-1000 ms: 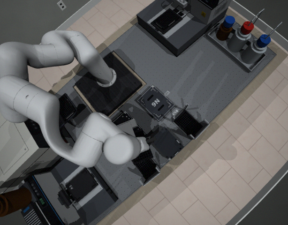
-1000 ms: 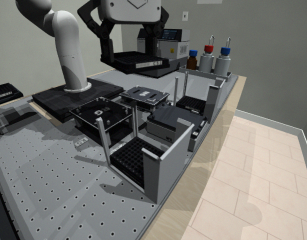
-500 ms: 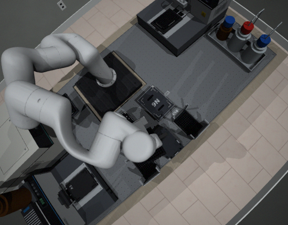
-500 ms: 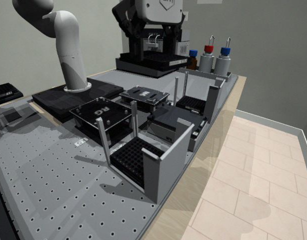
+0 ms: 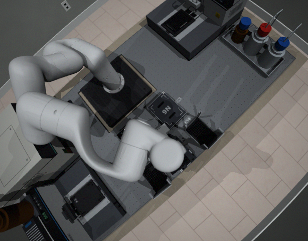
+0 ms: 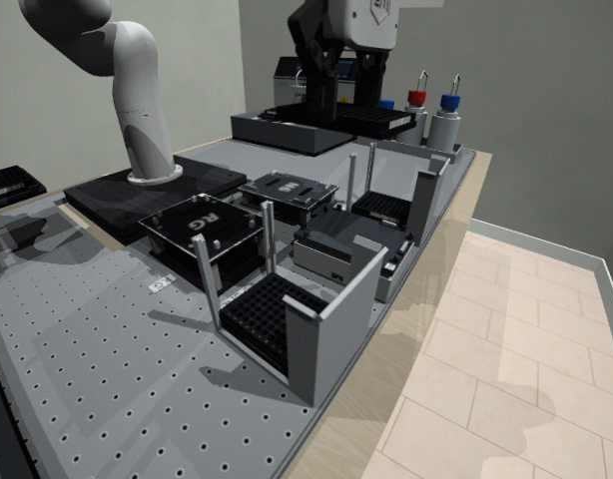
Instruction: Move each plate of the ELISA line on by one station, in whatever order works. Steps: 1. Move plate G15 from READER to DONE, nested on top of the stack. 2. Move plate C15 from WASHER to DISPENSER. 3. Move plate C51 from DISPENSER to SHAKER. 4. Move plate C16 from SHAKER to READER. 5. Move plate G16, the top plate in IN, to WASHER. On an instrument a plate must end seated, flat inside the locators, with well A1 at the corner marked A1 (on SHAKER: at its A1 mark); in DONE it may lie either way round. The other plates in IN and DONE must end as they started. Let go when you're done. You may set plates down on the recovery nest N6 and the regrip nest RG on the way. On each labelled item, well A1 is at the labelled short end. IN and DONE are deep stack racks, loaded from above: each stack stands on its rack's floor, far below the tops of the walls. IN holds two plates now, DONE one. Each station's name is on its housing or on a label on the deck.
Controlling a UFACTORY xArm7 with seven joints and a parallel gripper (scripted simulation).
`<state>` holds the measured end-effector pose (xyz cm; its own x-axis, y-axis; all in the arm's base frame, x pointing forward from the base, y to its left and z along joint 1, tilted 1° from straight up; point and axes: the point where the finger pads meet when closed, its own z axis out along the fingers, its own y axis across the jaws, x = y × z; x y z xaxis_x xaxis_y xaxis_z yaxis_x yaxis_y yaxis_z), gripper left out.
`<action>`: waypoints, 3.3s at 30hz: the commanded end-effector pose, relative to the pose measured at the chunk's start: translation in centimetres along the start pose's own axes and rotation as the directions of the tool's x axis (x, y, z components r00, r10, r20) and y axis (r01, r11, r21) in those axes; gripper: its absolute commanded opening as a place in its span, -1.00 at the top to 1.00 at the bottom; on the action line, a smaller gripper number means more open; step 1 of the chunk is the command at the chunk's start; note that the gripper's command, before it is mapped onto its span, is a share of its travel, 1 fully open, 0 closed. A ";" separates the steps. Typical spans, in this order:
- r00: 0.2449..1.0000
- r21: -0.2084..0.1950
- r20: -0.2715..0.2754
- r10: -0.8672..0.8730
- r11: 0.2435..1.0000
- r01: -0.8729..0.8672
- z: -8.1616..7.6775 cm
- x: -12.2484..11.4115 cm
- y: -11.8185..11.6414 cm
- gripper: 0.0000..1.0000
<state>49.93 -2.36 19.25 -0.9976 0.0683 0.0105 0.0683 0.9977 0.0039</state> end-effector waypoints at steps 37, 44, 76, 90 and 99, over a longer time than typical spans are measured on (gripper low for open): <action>0.996 0.000 0.002 -0.088 0.996 0.088 0.6 -1.8 2.8 1.00; 0.996 0.000 0.002 -0.088 0.996 0.088 1.5 -1.8 2.8 1.00; 0.996 0.000 0.003 -0.088 0.996 0.088 5.3 -1.8 2.7 1.00; 0.996 0.000 0.003 -0.088 0.996 0.088 6.9 -1.8 2.7 1.00; 0.996 0.000 0.003 -0.088 0.996 0.088 8.1 -1.8 2.7 1.00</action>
<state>51.73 0.24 11.37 -0.9997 -0.0198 0.0126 -0.0198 0.9998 0.0046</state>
